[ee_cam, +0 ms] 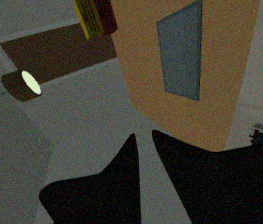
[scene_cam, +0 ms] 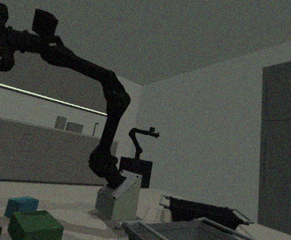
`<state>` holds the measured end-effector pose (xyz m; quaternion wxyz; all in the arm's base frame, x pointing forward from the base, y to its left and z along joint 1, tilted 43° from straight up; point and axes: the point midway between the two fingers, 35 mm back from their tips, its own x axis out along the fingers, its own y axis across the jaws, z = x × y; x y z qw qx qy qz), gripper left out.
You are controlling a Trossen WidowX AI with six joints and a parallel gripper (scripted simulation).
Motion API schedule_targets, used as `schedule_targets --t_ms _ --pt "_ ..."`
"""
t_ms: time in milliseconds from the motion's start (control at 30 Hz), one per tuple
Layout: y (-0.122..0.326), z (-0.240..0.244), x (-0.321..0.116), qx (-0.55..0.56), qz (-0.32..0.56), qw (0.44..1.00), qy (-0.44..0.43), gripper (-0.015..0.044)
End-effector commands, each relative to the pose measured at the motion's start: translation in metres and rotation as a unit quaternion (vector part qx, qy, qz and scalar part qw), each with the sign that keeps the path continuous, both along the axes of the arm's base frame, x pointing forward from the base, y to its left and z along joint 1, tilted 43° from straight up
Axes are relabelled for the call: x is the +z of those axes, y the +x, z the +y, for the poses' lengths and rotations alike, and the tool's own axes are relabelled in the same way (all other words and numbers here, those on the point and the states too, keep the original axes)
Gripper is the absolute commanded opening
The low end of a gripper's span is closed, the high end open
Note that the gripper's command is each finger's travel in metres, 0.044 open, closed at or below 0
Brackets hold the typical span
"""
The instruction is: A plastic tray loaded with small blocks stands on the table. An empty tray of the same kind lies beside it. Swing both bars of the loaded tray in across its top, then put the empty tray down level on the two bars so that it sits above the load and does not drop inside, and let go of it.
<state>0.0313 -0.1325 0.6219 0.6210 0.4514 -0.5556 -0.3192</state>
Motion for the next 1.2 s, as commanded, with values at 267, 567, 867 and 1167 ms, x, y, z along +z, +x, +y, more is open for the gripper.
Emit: schedule_targets --t_ms 267,567,867,1167 --pt "0.000 0.000 0.000 0.000 0.000 1.000 0.000 0.0085" --pt "0.000 0.000 0.000 0.000 0.000 1.000 0.000 0.0085" --pt "-0.021 -0.023 0.002 0.040 -0.017 0.999 -0.003 0.0085" --pt "-0.032 -0.073 -0.008 0.089 -0.032 0.995 0.016 0.0085"
